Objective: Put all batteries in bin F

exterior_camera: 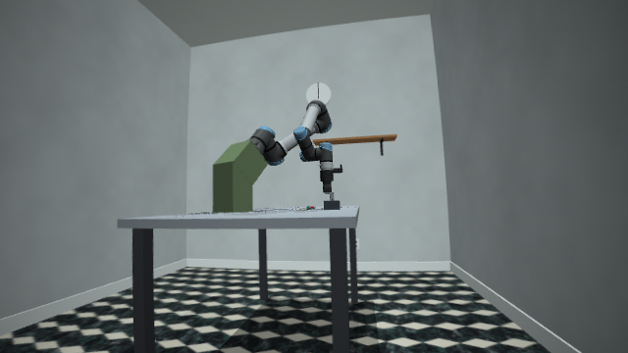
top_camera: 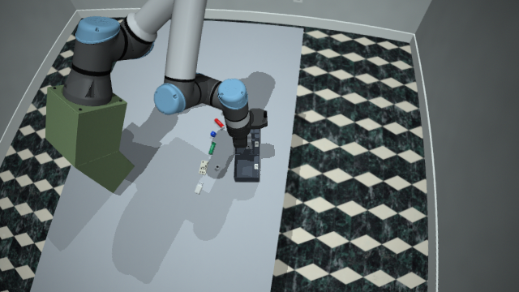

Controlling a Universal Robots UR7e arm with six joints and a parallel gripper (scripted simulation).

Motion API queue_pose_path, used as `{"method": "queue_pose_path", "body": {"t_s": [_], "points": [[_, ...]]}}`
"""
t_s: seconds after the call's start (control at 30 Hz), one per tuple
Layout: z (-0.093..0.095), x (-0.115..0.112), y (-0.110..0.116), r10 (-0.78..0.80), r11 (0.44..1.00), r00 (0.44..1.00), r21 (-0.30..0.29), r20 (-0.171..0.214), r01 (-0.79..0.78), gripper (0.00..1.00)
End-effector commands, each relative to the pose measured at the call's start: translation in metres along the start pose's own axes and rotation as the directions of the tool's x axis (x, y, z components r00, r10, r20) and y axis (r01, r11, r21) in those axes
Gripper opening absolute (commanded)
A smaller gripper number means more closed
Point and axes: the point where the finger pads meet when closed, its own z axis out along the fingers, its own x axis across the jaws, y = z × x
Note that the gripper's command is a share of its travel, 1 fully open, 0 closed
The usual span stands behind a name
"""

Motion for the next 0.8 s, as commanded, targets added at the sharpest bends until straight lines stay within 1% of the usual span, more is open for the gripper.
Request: {"method": "queue_pose_path", "body": {"t_s": [0.0, 0.27, 0.4, 0.63, 0.77], "points": [[-0.007, 0.000, 0.000, 0.000, 1.000, 1.000, 0.001, 0.000, 0.000, 0.31], [-0.018, 0.000, 0.000, 0.000, 1.000, 1.000, 0.001, 0.000, 0.000, 0.31], [-0.019, 0.000, 0.000, 0.000, 1.000, 1.000, 0.001, 0.000, 0.000, 0.31], [-0.047, 0.000, 0.000, 0.000, 1.000, 1.000, 0.001, 0.000, 0.000, 0.31], [-0.048, 0.000, 0.000, 0.000, 1.000, 1.000, 0.001, 0.000, 0.000, 0.31]]}}
